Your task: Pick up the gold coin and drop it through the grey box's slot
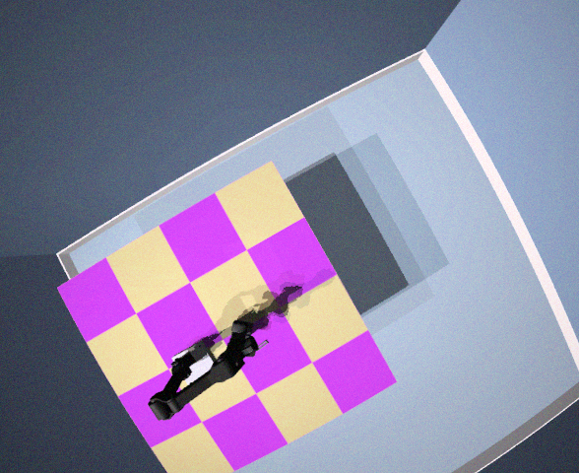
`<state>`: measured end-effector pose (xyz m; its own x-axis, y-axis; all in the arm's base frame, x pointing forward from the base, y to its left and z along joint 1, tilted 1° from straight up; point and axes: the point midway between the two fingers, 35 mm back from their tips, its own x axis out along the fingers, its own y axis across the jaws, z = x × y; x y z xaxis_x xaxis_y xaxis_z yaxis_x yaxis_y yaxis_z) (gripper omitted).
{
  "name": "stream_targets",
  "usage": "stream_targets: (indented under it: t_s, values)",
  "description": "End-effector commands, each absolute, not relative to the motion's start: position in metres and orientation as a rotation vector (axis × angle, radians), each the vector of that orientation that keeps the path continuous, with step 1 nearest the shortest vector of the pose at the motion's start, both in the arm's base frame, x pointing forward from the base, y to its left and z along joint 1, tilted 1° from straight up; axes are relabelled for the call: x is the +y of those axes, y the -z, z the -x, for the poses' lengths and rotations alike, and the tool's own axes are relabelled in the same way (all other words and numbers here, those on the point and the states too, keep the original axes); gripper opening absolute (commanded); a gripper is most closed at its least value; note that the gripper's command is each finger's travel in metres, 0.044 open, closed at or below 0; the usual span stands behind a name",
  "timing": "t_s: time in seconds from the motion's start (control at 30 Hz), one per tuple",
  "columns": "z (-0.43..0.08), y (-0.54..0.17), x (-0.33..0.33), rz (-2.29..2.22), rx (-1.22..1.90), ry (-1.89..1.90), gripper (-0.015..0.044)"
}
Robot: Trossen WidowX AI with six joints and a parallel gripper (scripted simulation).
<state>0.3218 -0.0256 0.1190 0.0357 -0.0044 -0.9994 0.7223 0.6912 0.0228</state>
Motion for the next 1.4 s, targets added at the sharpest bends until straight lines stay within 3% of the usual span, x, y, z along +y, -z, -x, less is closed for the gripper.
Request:
stream_targets:
  t_s: [0.0,0.27,0.47,0.77,1.13,1.37]
  values:
    - [-0.321,-0.116,-0.026,-0.637,1.443,0.622,0.0000]
    - [-0.322,-0.112,-0.026,-0.635,1.444,0.619,0.0000]
    - [-0.322,-0.114,-0.026,-0.636,1.442,0.620,0.0157]
    - [-0.322,-0.114,-0.026,-0.636,1.442,0.620,0.0161]
    - [-0.320,-0.148,-0.025,-0.636,1.446,0.621,0.0440]
    - [-0.315,-0.175,-0.025,-0.635,1.451,0.623,0.0440]
